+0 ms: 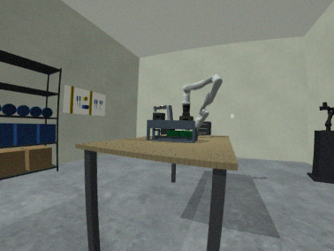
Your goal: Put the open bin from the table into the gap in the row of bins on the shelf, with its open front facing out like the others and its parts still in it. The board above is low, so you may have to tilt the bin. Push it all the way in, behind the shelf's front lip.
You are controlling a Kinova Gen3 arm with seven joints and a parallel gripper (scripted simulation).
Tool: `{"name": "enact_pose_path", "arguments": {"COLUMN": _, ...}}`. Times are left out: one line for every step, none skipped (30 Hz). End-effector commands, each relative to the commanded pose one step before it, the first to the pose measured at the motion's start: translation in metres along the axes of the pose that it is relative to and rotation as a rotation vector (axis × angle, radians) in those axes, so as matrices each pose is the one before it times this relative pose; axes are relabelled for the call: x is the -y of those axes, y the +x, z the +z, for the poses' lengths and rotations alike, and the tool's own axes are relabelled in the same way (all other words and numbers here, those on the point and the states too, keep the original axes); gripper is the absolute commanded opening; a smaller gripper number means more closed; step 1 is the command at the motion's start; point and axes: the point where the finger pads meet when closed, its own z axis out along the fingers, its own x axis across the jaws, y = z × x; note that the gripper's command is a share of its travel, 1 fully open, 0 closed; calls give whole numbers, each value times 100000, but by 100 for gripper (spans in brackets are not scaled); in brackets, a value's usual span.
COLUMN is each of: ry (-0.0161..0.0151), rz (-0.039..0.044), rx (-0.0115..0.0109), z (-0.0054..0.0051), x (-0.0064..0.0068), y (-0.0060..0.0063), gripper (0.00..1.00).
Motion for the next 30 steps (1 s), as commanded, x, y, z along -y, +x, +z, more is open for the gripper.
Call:
{"name": "enact_pose_path", "arguments": {"ry": 763, "rz": 1389, "rx": 241, "z": -141, "x": 54, "y": -49, "gripper": 0}}
{"name": "enact_pose_path", "arguments": {"ry": -2, "rz": 1, "rx": 3, "z": 1, "x": 0, "y": 0, "gripper": 0}}
{"name": "enact_pose_path", "arguments": {"ry": -2, "rz": 1, "rx": 3, "z": 1, "x": 0, "y": 0, "gripper": 0}}
{"name": "enact_pose_path", "arguments": {"ry": -2, "rz": 1, "rx": 3, "z": 1, "x": 0, "y": 0, "gripper": 0}}
{"name": "enact_pose_path", "arguments": {"ry": -2, "rz": 1, "rx": 3, "z": 1, "x": 0, "y": 0, "gripper": 0}}
{"name": "enact_pose_path", "arguments": {"ry": -2, "rz": 1, "rx": 3, "z": 1, "x": 0, "y": 0, "gripper": 0}}
{"name": "enact_pose_path", "arguments": {"ry": -2, "rz": 1, "rx": 2, "z": 1, "x": 0, "y": 0, "gripper": 0}}
{"name": "enact_pose_path", "arguments": {"ry": -2, "rz": 1, "rx": 2, "z": 1, "x": 0, "y": 0, "gripper": 0}}
{"name": "enact_pose_path", "arguments": {"ry": -77, "rz": -234, "rx": -324, "z": -48, "x": 8, "y": 78, "gripper": 55}}
{"name": "enact_pose_path", "arguments": {"ry": -2, "rz": 1, "rx": 2, "z": 1, "x": 0, "y": 0, "gripper": 55}}
{"name": "enact_pose_path", "arguments": {"ry": -2, "rz": 1, "rx": 2, "z": 1, "x": 0, "y": 0, "gripper": 55}}
{"name": "enact_pose_path", "arguments": {"ry": -2, "rz": 1, "rx": 2, "z": 1, "x": 0, "y": 0, "gripper": 55}}
{"name": "enact_pose_path", "arguments": {"ry": 0, "rz": 0, "rx": 0, "z": 0, "x": 0, "y": 0, "gripper": 55}}
{"name": "enact_pose_path", "arguments": {"ry": 0, "rz": 0, "rx": 0, "z": 0, "x": 0, "y": 0, "gripper": 55}}
{"name": "enact_pose_path", "arguments": {"ry": -2, "rz": 1, "rx": 2, "z": 1, "x": 0, "y": 0, "gripper": 55}}
{"name": "enact_pose_path", "arguments": {"ry": -2, "rz": 1, "rx": 2, "z": 1, "x": 0, "y": 0, "gripper": 55}}
{"name": "enact_pose_path", "arguments": {"ry": -2, "rz": 1, "rx": 2, "z": 1, "x": 0, "y": 0, "gripper": 55}}
{"name": "enact_pose_path", "arguments": {"ry": -2, "rz": 1, "rx": 2, "z": 1, "x": 0, "y": 0, "gripper": 55}}
{"name": "enact_pose_path", "arguments": {"ry": -2, "rz": 1, "rx": 2, "z": 1, "x": 0, "y": 0, "gripper": 55}}
{"name": "enact_pose_path", "arguments": {"ry": -2, "rz": 1, "rx": 2, "z": 1, "x": 0, "y": 0, "gripper": 55}}
{"name": "enact_pose_path", "arguments": {"ry": -2, "rz": 1, "rx": 2, "z": 1, "x": 0, "y": 0, "gripper": 55}}
{"name": "enact_pose_path", "arguments": {"ry": -2, "rz": 1, "rx": 2, "z": 1, "x": 0, "y": 0, "gripper": 55}}
{"name": "enact_pose_path", "arguments": {"ry": -2, "rz": 1, "rx": 2, "z": 1, "x": 0, "y": 0, "gripper": 55}}
{"name": "enact_pose_path", "arguments": {"ry": -2, "rz": 1, "rx": 2, "z": 1, "x": 0, "y": 0, "gripper": 55}}
{"name": "enact_pose_path", "arguments": {"ry": -2, "rz": 1, "rx": 2, "z": 1, "x": 0, "y": 0, "gripper": 55}}
{"name": "enact_pose_path", "arguments": {"ry": -2, "rz": 1, "rx": 2, "z": 1, "x": 0, "y": 0, "gripper": 55}}
{"name": "enact_pose_path", "arguments": {"ry": -2, "rz": 1, "rx": 2, "z": 1, "x": 0, "y": 0, "gripper": 55}}
{"name": "enact_pose_path", "arguments": {"ry": -2, "rz": 1, "rx": 2, "z": 1, "x": 0, "y": 0, "gripper": 55}}
{"name": "enact_pose_path", "arguments": {"ry": -2, "rz": 1, "rx": 2, "z": 1, "x": 0, "y": 0, "gripper": 55}}
{"name": "enact_pose_path", "arguments": {"ry": 0, "rz": 0, "rx": 0, "z": 0, "x": 0, "y": 0, "gripper": 55}}
